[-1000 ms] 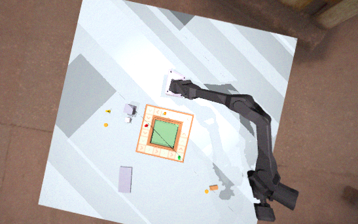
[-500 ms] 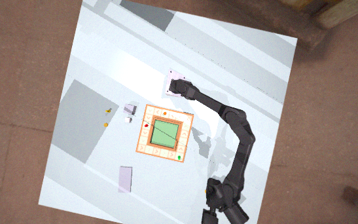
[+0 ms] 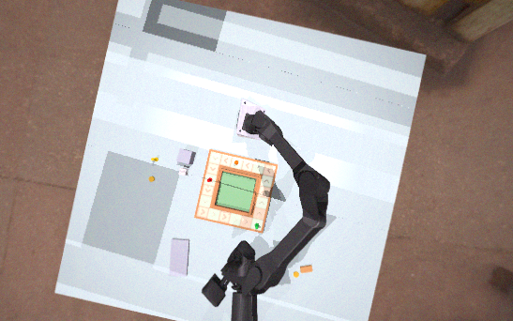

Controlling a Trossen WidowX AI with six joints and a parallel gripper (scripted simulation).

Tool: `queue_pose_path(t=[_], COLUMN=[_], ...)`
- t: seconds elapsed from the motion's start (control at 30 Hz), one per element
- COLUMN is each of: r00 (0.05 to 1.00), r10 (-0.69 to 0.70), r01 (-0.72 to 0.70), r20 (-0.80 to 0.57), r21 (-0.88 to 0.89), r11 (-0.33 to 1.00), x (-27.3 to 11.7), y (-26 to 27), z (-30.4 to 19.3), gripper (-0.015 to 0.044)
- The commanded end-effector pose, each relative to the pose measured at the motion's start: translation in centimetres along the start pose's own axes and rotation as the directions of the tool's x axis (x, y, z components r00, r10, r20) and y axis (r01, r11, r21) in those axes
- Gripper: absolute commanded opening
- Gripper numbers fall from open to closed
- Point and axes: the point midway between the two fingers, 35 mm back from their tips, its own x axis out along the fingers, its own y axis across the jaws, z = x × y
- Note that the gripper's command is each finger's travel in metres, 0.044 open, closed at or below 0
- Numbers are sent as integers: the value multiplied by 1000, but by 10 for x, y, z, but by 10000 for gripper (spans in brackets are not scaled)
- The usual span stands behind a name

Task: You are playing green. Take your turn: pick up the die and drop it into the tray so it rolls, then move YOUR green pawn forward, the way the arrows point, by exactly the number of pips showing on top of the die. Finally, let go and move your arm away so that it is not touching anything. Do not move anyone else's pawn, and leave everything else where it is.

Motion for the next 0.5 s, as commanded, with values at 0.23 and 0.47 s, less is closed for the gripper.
queue_pose_path(t=[0.23, 0.47], r00=[968, 905], r10=[166, 372], r01=[-115, -225], r20=[-190, -205], r21=[254, 511], r11=[960, 829], x=[19, 21], y=[-10, 10], z=[-145, -255], gripper=[275, 275])
